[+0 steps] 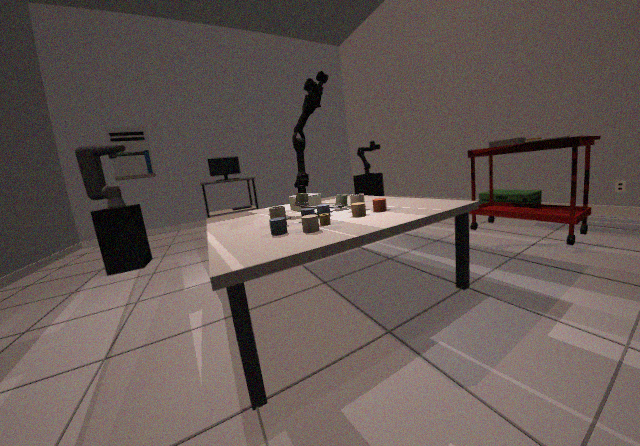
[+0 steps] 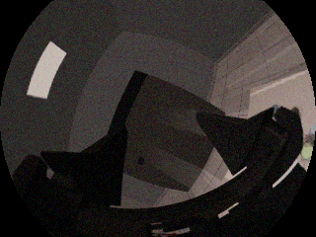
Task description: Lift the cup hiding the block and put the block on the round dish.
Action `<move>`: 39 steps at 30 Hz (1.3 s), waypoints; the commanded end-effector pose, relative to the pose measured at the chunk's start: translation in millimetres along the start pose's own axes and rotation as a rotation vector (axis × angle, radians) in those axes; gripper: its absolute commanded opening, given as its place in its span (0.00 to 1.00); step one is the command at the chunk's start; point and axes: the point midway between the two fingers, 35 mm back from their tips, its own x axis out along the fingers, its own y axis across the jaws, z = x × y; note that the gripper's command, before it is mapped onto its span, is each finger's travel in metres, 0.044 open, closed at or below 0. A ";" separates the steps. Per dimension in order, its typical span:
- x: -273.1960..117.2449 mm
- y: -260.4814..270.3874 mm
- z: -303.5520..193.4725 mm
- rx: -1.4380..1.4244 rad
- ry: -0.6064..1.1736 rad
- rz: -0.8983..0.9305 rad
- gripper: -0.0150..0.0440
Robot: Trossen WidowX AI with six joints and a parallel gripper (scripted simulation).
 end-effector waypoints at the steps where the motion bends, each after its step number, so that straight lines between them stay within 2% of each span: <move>1: -0.6 -0.7 -0.4 -0.004 0.003 -0.002 0.98; 2: -2.5 -3.0 -1.5 -0.018 0.013 -0.007 1.00; 19: -90.5 -111.0 -45.0 -0.442 0.370 -0.167 1.00; 39: -249.1 -305.2 -107.0 -0.881 0.887 -0.295 1.00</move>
